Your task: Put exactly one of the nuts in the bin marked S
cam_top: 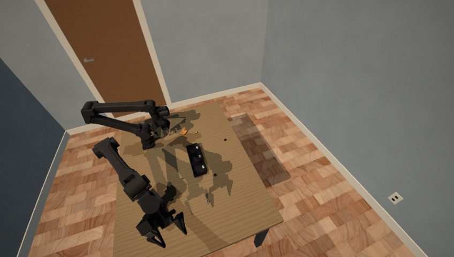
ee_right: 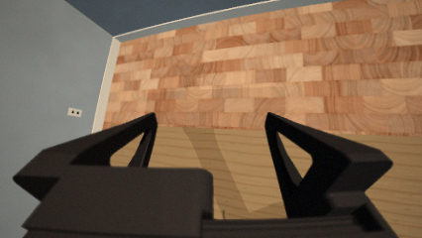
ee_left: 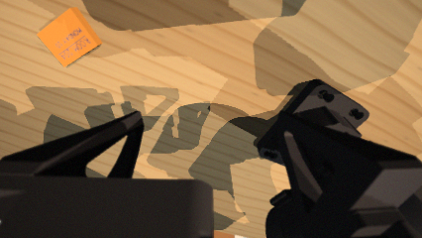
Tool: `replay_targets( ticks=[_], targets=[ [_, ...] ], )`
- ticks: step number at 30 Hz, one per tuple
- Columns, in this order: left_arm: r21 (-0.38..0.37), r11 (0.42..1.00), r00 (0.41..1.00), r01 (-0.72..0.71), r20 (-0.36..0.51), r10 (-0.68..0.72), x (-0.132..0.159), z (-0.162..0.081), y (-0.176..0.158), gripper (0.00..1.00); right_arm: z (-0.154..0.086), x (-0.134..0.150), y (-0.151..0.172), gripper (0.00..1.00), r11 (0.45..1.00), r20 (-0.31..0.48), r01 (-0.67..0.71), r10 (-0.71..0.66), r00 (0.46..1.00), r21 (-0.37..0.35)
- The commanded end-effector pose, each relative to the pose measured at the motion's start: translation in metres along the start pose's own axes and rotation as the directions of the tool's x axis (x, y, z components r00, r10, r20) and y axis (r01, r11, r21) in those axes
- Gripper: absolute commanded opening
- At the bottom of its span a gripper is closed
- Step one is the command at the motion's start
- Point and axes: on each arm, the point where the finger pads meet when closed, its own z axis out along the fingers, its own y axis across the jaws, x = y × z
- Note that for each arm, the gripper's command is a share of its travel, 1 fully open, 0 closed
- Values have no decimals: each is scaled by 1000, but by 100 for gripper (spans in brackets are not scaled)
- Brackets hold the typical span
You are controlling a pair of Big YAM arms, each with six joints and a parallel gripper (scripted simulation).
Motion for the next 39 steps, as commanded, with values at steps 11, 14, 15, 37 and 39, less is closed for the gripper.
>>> replay_targets(
  ticks=[11,14,15,37,39],
  targets=[
    [-5,1000,1000,0,3,0,-1,-2,2,100,-2,-3,2,100,1000,7,-1,1,1000,-4],
    [-5,1000,1000,0,3,0,-1,-2,2,100,-2,-3,2,100,1000,7,-1,1,1000,-4],
    [-5,1000,1000,0,3,0,-1,-2,2,100,-2,-3,2,100,1000,7,-1,1,1000,-4],
    [-5,1000,1000,16,3,-16,1,-2,3,100,-2,-3,2,100,1000,7,-1,1,1000,-4],
    [-6,1000,1000,21,2,-21,2,-2,3,100,-2,-3,2,100,1000,7,-1,1,1000,-4]
  ],
)
